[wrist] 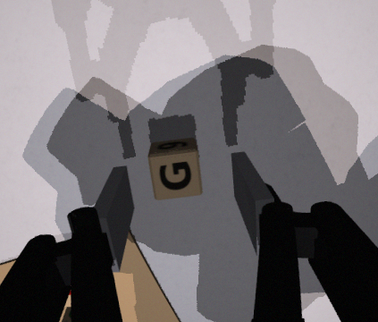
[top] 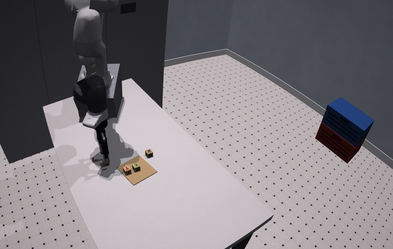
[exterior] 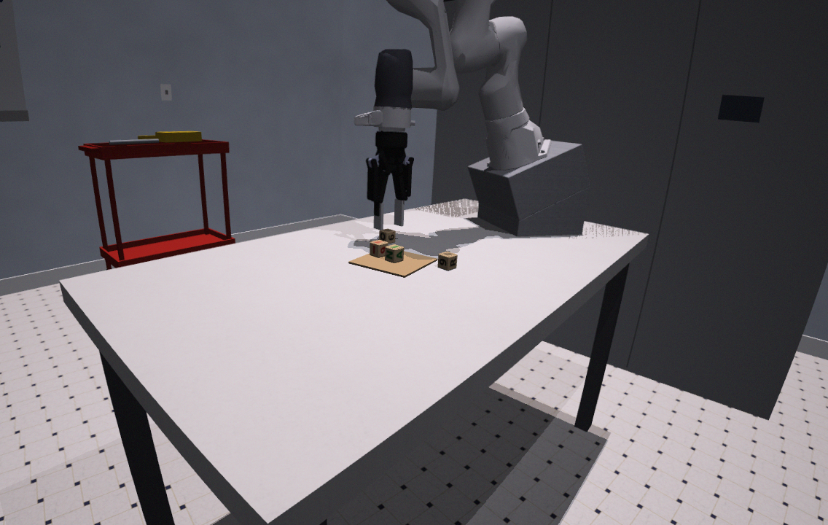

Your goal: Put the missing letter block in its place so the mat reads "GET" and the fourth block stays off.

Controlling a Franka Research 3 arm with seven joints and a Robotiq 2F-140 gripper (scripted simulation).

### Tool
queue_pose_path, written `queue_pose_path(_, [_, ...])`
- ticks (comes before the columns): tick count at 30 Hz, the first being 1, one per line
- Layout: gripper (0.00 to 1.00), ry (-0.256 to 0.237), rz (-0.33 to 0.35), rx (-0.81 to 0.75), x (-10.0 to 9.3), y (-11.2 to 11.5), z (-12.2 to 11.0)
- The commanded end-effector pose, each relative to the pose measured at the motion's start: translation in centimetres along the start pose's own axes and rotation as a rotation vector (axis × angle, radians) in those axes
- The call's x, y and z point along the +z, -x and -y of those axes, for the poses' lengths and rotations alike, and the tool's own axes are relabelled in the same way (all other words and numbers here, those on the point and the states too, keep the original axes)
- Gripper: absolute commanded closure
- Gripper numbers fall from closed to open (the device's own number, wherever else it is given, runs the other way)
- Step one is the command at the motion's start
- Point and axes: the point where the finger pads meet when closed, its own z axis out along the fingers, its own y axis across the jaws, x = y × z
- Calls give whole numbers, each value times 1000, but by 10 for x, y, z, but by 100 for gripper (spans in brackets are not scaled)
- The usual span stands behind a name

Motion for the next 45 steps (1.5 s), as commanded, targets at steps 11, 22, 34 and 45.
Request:
queue_pose_path(11, [60, -6, 0, -4, 11, 0, 2])
queue_pose_path(22, [60, -6, 0, -4, 29, 0, 2])
queue_pose_path(34, [60, -6, 0, -4, 35, 0, 2])
queue_pose_path(45, [60, -6, 0, -4, 35, 0, 2])
